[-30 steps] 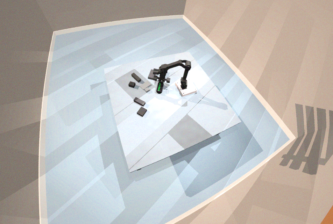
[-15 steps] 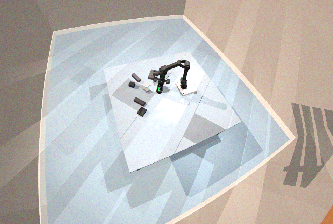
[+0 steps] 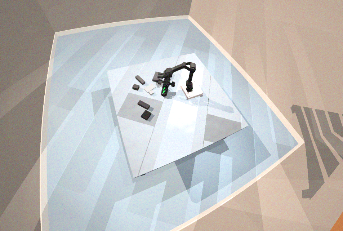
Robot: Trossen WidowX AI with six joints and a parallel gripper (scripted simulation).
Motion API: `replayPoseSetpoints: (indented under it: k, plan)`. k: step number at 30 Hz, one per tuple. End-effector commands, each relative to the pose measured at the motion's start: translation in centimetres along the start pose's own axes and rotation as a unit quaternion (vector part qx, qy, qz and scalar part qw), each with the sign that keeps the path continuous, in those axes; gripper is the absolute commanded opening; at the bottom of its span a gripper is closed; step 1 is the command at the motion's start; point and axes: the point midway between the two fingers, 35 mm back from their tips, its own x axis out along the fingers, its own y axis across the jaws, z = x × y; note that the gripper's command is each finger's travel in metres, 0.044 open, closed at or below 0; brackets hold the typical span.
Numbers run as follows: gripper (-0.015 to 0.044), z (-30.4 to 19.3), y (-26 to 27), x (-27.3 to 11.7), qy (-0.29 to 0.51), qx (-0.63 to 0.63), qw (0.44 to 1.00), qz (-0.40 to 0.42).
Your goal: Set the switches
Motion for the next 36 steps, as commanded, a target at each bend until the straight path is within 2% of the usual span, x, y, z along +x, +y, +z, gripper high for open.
replayPoseSetpoints:
  k: [1,26,31,36]
  plan:
    - [0.0,0.1,-0.2,0.2,-0.002,0.002,1.0,-0.002]
    - [0.0,0.1,-0.2,0.2,-0.002,0.002,1.0,-0.002]
    - [0.0,0.0,-0.1,-4.1,-0.002,0.002,1.0,-0.002]
    - [0.0,0.0,0.0,-4.3,-0.002,0.002,1.0,-0.002]
